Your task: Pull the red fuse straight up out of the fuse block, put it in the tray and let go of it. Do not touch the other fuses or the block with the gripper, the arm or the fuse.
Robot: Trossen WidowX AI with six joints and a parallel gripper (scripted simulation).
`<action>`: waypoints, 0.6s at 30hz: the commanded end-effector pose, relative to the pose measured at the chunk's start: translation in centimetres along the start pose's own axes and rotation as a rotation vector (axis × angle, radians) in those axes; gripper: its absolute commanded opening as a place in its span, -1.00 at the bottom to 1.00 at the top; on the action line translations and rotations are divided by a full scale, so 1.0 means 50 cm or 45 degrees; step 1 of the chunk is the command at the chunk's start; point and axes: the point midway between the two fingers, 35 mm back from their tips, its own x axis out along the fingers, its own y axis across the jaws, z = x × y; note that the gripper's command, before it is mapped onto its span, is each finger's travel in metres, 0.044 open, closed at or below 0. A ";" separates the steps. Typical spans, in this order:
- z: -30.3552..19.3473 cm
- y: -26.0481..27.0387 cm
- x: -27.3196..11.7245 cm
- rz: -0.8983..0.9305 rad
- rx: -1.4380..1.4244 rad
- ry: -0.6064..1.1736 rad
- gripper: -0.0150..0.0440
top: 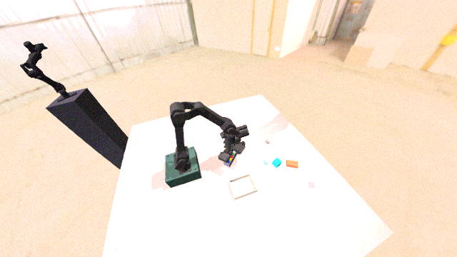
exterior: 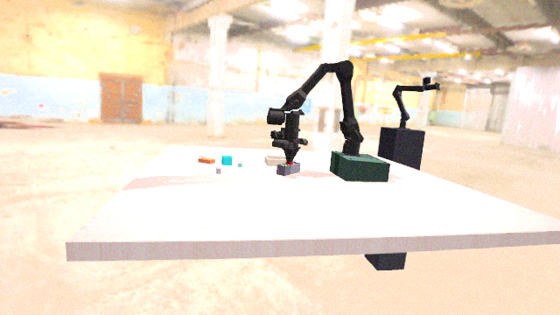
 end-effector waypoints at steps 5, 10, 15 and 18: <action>0.002 0.002 -0.011 0.004 -0.002 -0.001 -0.49; 0.002 0.002 -0.016 0.005 -0.002 -0.001 -0.49; 0.002 0.002 -0.020 0.005 -0.002 0.000 -0.49; 0.001 0.002 -0.023 0.005 -0.002 0.000 -0.49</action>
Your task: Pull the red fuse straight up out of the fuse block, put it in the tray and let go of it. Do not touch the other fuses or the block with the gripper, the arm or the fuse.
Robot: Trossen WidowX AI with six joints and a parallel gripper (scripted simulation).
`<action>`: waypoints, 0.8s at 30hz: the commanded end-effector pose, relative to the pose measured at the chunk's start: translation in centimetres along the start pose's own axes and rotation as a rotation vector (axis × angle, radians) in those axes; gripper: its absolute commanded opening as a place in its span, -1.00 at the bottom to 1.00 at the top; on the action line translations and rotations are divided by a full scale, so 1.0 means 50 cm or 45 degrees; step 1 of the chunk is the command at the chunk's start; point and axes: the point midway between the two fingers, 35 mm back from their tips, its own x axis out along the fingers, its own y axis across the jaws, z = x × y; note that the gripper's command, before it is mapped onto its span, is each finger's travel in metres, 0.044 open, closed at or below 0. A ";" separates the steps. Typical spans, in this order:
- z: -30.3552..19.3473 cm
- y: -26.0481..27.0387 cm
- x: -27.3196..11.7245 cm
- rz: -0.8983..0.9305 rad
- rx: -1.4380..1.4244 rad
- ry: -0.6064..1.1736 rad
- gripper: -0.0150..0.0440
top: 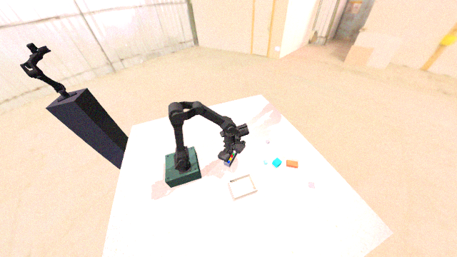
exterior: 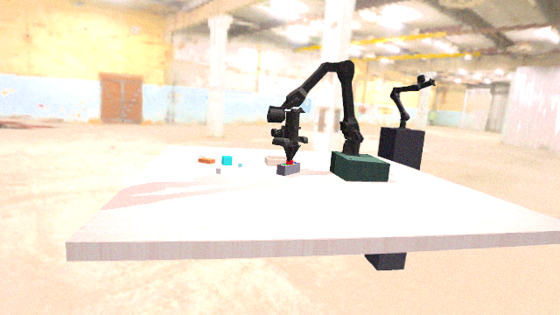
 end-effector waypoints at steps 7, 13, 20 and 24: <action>0.002 0.003 -0.013 0.008 -0.004 -0.001 -0.49; 0.002 0.003 -0.019 0.008 -0.004 -0.001 -0.49; 0.001 0.003 -0.026 0.008 -0.004 -0.001 -0.49; 0.001 0.003 -0.030 0.009 -0.004 0.000 -0.49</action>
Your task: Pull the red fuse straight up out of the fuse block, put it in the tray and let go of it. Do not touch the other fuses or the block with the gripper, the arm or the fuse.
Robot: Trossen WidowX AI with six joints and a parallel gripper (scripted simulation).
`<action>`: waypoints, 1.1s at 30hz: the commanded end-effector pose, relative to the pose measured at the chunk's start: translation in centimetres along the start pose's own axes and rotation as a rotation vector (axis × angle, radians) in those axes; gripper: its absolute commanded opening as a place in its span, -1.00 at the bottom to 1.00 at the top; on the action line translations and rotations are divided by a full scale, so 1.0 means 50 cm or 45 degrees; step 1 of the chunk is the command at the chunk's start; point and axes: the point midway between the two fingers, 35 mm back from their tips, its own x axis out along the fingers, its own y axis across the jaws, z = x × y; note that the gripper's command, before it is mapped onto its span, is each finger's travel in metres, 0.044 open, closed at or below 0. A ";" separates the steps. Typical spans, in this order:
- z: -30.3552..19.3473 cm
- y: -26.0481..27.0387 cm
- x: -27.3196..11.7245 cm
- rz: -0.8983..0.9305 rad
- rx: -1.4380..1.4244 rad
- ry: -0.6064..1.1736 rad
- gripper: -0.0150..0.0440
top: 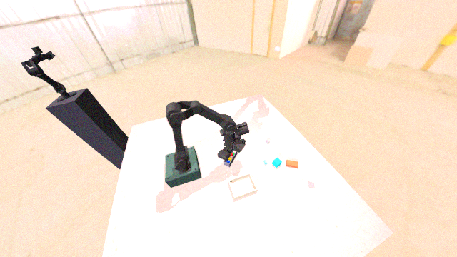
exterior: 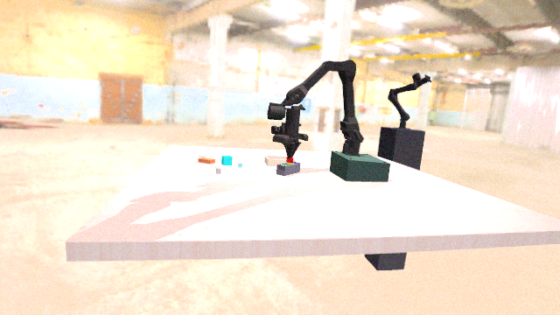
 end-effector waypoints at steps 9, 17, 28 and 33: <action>0.001 0.003 -0.015 0.009 -0.006 0.000 -0.49; 0.000 0.003 -0.023 0.010 -0.006 0.000 -0.49; 0.001 0.003 -0.054 0.010 -0.006 0.000 -0.49; 0.001 0.003 -0.066 0.010 -0.006 0.000 -0.49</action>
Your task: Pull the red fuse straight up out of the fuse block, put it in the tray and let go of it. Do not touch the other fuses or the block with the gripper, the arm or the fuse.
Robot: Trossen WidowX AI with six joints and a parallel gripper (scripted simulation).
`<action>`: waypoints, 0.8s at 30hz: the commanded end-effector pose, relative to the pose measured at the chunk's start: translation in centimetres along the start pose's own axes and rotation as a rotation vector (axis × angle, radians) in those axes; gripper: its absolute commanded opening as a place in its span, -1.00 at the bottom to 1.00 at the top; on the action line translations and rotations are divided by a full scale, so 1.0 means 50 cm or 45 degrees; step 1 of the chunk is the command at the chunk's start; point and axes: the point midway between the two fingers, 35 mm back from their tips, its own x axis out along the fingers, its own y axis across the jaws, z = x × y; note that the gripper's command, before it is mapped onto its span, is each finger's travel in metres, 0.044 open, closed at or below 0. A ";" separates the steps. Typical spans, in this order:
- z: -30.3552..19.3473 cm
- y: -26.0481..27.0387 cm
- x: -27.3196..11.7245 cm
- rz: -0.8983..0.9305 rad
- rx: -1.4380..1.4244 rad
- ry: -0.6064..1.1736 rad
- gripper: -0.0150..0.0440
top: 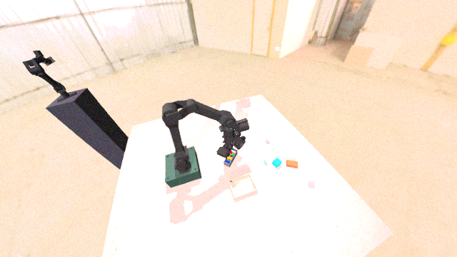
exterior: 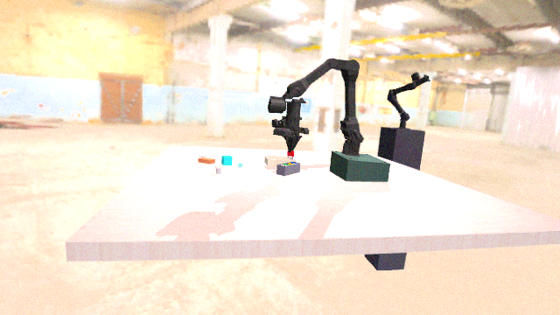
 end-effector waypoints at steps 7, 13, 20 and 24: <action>0.016 -0.002 -0.012 0.013 -0.006 -0.004 -0.49; 0.073 -0.033 -0.014 0.012 -0.005 -0.009 -0.49; 0.136 -0.078 -0.016 0.009 -0.005 -0.013 -0.49; 0.170 -0.108 -0.016 0.008 -0.005 -0.015 -0.49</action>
